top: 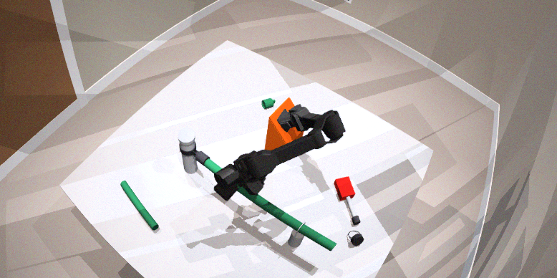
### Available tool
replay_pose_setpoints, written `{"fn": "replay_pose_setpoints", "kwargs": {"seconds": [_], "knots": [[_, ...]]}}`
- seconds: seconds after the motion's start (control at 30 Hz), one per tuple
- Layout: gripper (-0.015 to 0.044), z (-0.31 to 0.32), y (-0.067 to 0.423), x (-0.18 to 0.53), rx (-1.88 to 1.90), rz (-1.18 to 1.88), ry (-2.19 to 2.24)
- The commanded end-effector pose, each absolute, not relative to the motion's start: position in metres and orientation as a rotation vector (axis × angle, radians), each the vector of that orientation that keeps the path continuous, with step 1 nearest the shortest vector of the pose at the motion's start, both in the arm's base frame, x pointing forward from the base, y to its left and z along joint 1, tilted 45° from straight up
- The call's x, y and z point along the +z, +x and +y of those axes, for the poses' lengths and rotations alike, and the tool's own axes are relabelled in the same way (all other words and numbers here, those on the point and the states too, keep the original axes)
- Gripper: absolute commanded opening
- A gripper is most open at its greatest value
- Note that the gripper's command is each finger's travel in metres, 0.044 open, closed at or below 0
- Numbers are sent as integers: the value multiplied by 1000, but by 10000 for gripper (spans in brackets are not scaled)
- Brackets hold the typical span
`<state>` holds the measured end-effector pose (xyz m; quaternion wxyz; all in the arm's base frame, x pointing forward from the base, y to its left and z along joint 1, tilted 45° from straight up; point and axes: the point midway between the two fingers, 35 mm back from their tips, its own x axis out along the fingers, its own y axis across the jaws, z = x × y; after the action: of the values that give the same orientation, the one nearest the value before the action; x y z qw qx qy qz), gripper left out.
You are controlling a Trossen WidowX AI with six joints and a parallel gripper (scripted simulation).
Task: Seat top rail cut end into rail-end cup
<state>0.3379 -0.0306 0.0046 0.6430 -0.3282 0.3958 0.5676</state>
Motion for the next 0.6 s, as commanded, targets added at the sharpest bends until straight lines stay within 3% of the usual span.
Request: {"fn": "replay_pose_setpoints", "kwargs": {"seconds": [0.0, 0.57], "knots": [[0, -38, 338, 4, 1285, 912, -762], [0, -42, 337, 3, 1285, 912, -762]]}}
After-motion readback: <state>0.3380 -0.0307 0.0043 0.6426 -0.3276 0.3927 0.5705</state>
